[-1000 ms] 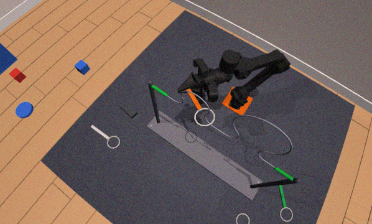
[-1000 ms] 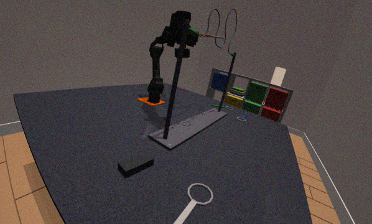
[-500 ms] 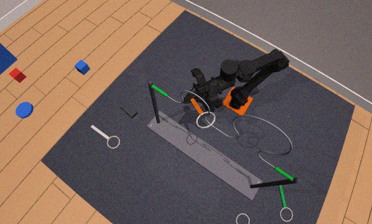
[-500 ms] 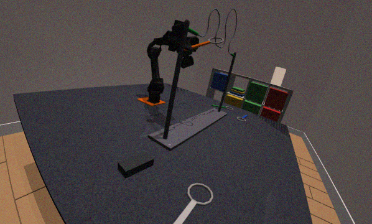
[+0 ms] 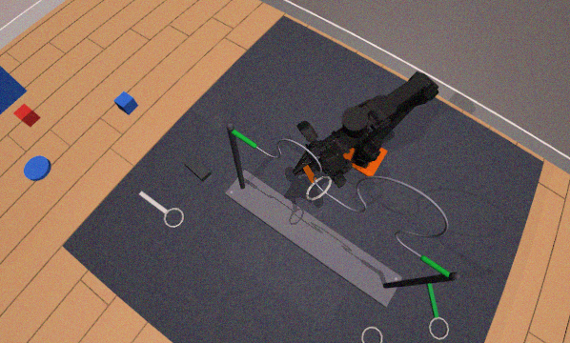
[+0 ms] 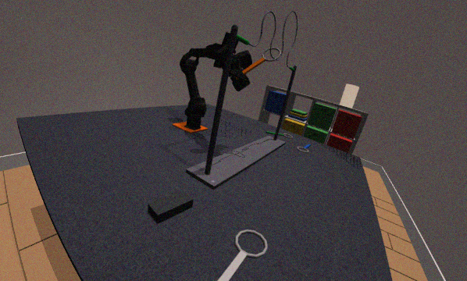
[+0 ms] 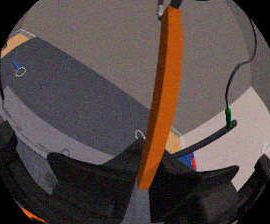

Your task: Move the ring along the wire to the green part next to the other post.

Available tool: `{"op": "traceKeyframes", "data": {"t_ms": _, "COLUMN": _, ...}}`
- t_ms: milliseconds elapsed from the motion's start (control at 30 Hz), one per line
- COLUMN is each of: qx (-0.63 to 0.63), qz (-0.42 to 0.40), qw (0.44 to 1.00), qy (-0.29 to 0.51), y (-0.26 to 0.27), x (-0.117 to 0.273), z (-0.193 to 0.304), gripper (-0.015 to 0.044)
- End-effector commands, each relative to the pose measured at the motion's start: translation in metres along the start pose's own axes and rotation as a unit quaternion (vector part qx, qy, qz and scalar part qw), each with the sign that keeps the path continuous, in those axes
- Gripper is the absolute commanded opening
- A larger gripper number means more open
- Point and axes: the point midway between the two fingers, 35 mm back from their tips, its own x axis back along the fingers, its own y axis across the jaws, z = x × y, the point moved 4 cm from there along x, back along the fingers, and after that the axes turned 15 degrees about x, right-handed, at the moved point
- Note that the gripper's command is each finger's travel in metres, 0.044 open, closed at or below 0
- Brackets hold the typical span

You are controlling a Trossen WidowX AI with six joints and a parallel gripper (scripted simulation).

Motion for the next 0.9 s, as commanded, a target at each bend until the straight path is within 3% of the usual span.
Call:
{"op": "traceKeyframes", "data": {"t_ms": 0, "qx": -0.041, "qz": -0.020, "qw": 0.999, "qy": -0.001, "y": 0.011, "x": 0.004, "z": -0.003, "gripper": -0.0150}}
{"op": "traceKeyframes", "data": {"t_ms": 867, "qx": -0.233, "qz": -0.133, "qw": 0.963, "qy": -0.007, "y": 0.064, "x": 0.024, "z": -0.040, "gripper": -0.0150}}
